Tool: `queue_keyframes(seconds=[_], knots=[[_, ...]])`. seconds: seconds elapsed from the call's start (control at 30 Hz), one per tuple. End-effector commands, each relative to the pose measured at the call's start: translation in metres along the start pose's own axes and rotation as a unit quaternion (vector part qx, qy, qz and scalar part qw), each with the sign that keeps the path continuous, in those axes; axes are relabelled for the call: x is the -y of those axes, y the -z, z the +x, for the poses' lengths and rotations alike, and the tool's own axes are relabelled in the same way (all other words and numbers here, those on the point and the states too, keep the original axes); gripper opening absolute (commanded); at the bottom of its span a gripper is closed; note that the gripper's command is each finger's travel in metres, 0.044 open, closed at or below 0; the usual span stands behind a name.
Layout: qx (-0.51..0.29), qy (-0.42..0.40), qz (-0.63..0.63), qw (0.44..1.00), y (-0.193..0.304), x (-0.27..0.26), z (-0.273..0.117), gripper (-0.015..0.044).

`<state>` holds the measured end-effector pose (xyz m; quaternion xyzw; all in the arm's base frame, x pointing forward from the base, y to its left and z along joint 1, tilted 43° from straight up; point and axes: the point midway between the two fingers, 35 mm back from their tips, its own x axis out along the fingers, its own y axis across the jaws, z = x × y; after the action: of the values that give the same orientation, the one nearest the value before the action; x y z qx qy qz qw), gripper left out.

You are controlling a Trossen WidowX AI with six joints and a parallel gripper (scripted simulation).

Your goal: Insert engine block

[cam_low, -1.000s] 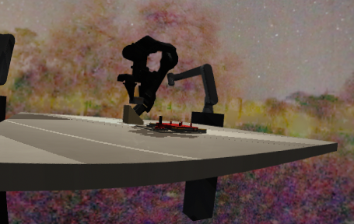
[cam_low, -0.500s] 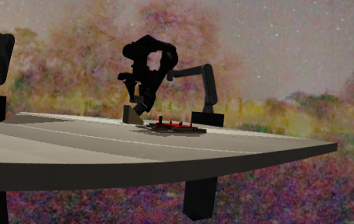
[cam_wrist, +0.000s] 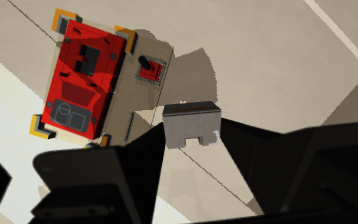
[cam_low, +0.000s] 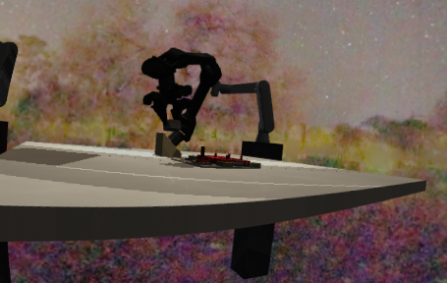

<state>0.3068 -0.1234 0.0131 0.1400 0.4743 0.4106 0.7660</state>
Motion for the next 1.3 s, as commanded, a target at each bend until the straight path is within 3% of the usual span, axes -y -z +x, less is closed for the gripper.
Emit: queue_keyframes(seconds=[0.0,0.5,0.93,1.27], knots=[[0.057,0.001,-0.003,0.998,0.004,-0.001,-0.001,0.0],[0.293,0.003,-0.005,0.956,0.019,-0.002,0.003,0.0],[0.351,0.003,-0.005,0.937,0.026,-0.002,0.015,0.0],[0.352,0.003,-0.005,0.936,0.032,-0.001,0.034,0.0]])
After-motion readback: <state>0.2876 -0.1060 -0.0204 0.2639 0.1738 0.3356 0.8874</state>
